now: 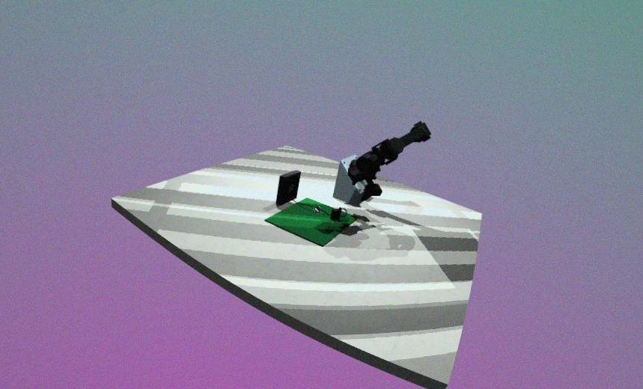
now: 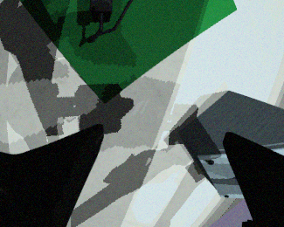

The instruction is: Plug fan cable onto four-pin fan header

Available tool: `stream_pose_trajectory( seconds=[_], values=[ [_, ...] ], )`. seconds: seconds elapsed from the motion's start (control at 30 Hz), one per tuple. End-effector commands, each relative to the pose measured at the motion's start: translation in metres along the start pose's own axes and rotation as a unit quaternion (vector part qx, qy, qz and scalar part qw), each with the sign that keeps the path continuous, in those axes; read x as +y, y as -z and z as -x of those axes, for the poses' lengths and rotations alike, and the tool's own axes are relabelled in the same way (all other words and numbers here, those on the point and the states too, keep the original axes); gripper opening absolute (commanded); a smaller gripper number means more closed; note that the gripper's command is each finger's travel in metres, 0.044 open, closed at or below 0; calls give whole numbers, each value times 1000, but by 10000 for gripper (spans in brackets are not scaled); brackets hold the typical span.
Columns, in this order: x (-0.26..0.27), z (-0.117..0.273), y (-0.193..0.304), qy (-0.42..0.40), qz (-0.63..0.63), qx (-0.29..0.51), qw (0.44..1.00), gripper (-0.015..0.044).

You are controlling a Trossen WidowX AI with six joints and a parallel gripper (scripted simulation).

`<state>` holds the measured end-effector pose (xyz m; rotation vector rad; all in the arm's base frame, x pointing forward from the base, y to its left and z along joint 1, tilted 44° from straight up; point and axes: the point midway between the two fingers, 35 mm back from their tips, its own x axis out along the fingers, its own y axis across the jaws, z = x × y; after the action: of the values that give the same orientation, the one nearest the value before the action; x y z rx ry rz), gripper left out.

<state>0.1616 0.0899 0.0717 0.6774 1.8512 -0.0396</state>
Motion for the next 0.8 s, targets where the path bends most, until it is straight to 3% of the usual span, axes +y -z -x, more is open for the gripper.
stream_pose_trajectory(
  seconds=[0.0, 0.47, 0.67, 0.77],
  values=[
    [4, 7, -2, -35, 16, 8, 999, 440],
    [16, 37, -13, -168, 72, 2, 983, 440],
    [14, 34, -13, -151, 62, 4, 987, 440],
    [16, 47, -38, -155, 46, 4, 987, 440]
  ],
)
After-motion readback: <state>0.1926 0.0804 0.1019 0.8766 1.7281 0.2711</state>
